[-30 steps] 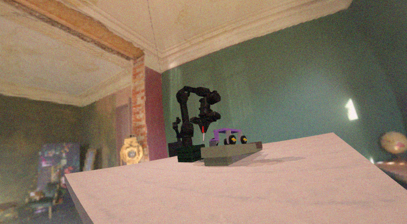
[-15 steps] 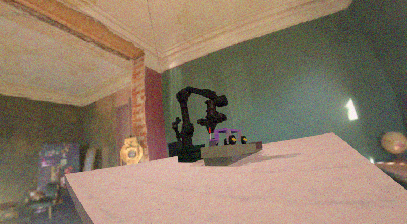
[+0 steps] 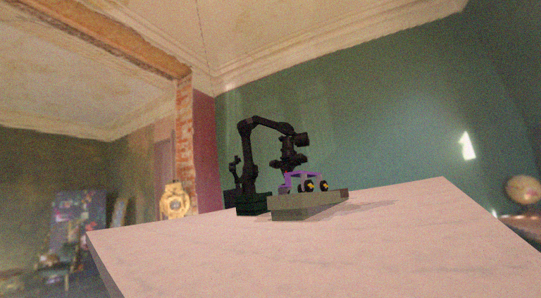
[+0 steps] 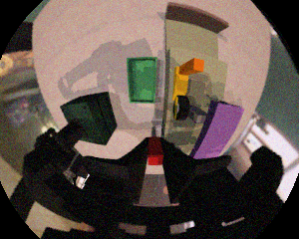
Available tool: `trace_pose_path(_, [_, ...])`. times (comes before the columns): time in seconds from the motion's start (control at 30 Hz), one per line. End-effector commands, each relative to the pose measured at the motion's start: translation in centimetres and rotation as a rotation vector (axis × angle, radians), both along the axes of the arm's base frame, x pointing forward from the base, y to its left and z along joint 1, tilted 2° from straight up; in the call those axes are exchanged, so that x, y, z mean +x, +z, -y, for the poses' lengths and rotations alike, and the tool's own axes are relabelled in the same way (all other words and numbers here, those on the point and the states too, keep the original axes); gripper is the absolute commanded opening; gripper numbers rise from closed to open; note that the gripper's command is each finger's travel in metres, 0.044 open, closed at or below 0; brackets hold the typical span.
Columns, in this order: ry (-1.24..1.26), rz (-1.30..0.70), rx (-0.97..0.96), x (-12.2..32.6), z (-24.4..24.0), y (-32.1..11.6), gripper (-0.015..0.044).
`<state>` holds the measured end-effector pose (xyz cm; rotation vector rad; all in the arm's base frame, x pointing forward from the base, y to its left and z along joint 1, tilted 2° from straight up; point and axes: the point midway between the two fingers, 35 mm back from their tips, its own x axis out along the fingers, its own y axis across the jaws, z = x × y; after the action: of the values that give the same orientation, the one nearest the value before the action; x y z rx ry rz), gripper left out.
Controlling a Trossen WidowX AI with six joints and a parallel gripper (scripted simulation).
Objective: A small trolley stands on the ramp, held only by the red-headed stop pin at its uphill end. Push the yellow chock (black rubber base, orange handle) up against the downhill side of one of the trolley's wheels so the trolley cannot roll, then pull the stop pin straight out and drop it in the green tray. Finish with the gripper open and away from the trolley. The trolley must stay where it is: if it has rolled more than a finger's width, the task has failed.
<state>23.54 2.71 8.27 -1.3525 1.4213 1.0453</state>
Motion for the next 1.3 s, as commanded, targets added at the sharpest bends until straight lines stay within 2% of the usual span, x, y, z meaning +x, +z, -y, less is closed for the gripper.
trace_pose_path(0.0, [-0.002,0.002,0.005,0.1,-1.6,-0.1,0.0])
trace_pose_path(0.43, [-0.002,0.002,0.01,0.3,-6.6,-0.4,0.0])
trace_pose_path(0.63, [0.018,-0.002,0.015,0.4,-6.9,-0.5,0.0])
trace_pose_path(1.27, [0.578,-0.088,0.119,0.2,-6.5,-0.5,0.0])
